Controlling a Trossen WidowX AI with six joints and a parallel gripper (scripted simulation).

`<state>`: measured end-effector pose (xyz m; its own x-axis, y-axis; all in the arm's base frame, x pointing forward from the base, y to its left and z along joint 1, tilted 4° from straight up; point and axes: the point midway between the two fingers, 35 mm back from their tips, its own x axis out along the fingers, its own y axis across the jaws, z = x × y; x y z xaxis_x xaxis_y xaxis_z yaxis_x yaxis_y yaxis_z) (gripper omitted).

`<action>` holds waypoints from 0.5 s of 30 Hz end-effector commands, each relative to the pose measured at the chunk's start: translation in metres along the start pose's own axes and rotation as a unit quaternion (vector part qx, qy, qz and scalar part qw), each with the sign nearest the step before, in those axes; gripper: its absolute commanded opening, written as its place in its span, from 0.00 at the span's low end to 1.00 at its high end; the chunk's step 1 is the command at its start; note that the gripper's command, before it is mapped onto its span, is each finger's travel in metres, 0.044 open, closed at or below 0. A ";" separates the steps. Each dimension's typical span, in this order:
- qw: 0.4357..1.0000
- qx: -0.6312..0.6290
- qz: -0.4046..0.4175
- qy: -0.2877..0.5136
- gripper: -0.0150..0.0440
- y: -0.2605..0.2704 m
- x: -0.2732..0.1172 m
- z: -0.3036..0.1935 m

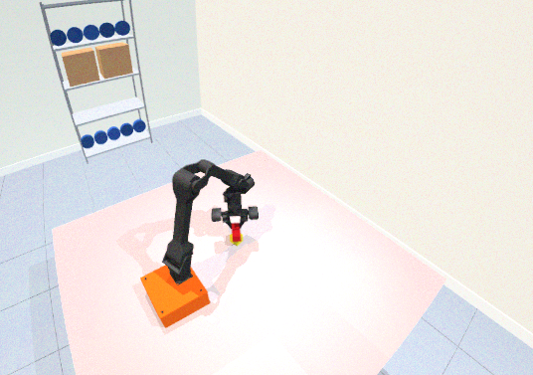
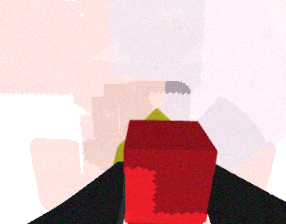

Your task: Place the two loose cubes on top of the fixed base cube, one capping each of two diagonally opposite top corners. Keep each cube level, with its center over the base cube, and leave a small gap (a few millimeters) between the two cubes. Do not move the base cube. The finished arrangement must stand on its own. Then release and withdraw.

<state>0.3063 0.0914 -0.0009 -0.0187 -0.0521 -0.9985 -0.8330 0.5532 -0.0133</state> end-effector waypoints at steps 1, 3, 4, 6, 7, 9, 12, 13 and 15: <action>1.000 -0.002 0.001 0.000 0.43 0.000 0.002 0.000; 1.000 -0.002 0.001 0.000 0.43 0.000 0.002 0.000; 1.000 -0.001 0.001 0.000 0.43 0.000 0.003 0.000; 1.000 -0.001 0.001 0.000 0.43 0.000 0.003 0.000; 1.000 -0.001 0.001 0.000 0.43 0.000 0.003 0.000; 1.000 -0.001 0.001 0.000 0.43 0.000 0.003 0.000; 1.000 -0.001 0.001 0.000 0.43 0.000 0.003 0.000; 1.000 -0.001 0.001 0.000 0.43 0.000 0.003 0.000; 1.000 -0.001 0.001 0.000 0.43 0.000 0.003 0.000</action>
<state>0.3060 0.0912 -0.0032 -0.0208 -0.0528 -0.9984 -0.8329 0.5533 -0.0119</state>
